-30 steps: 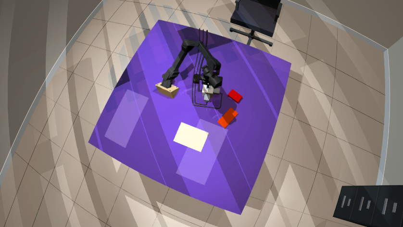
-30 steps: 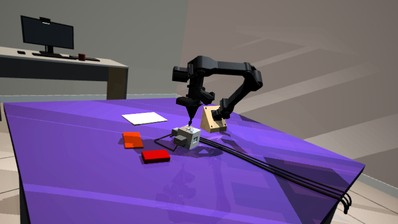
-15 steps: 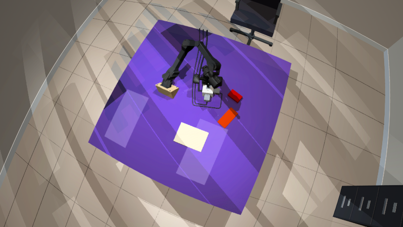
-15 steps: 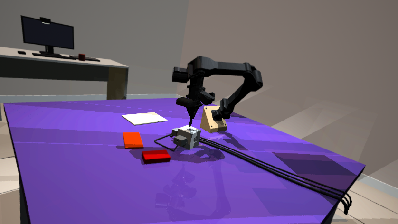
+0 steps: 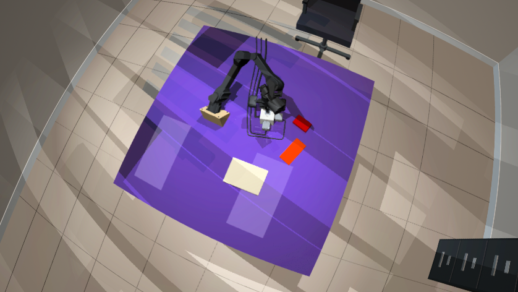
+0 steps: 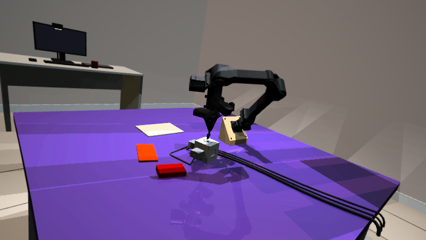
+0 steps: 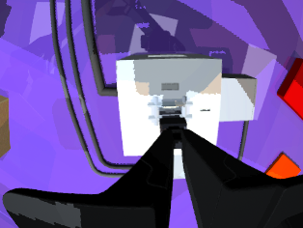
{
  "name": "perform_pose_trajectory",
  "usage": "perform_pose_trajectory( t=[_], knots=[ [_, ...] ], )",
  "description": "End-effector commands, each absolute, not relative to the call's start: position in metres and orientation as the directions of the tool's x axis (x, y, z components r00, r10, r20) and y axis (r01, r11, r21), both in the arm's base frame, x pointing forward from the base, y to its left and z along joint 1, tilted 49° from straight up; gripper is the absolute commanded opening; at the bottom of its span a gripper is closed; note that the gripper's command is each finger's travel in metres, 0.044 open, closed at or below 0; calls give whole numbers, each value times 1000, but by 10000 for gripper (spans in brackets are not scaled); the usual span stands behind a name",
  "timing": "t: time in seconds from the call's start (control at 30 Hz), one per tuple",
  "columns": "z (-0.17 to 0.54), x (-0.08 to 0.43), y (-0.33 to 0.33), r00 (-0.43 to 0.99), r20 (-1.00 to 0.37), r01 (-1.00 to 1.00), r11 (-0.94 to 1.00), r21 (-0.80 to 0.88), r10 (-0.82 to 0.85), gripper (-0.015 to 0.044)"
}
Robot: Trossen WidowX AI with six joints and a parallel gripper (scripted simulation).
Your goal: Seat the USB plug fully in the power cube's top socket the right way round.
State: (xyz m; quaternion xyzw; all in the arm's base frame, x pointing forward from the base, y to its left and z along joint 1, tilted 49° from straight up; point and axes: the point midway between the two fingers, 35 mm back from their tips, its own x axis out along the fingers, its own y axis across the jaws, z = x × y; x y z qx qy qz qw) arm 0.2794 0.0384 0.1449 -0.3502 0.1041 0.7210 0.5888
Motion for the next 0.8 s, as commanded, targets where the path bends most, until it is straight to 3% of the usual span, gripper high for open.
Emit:
perform_pose_trajectory(
  t=[0.0,0.77],
  knots=[
    [145,280,39,-60,-623,-924,-279,-261,780,0],
    [144,279,42,-62,-617,-925,-277,-259,785,0]
  ],
)
